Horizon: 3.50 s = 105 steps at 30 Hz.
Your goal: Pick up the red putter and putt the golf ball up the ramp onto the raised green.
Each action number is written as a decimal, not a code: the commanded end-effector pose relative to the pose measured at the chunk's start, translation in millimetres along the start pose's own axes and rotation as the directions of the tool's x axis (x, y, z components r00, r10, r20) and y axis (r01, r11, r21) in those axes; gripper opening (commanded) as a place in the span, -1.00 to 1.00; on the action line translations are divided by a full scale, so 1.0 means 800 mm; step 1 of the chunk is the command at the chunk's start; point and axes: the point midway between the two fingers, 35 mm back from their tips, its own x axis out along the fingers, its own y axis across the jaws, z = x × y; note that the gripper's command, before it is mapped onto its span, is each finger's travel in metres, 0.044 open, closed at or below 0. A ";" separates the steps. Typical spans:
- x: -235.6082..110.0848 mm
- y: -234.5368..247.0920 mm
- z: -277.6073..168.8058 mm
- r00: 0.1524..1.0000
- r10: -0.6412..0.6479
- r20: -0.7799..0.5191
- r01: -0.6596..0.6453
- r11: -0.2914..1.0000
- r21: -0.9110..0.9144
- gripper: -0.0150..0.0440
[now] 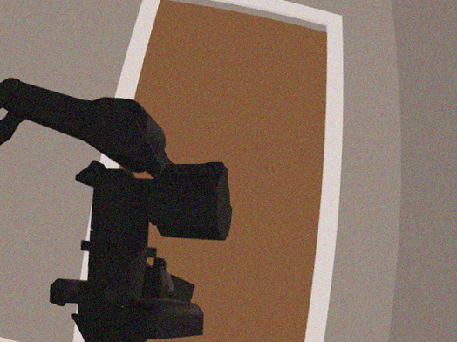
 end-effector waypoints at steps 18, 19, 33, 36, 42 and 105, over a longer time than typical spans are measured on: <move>-0.023 -0.073 -0.132 0.997 -0.022 -0.078 0.052 0.905 0.421 -0.49; -0.024 -0.075 -0.139 0.996 -0.021 -0.081 0.055 0.896 0.441 -0.49; -0.039 -0.091 -0.227 0.992 -0.011 -0.122 0.088 0.761 0.643 -0.49; -0.034 -0.091 -0.227 0.992 -0.011 -0.122 0.088 0.761 0.643 -0.49; -0.010 -0.092 -0.230 0.992 -0.011 -0.122 0.088 0.761 0.643 -0.49; 0.057 -0.008 -0.160 0.993 -0.005 -0.116 0.079 0.760 0.645 -0.49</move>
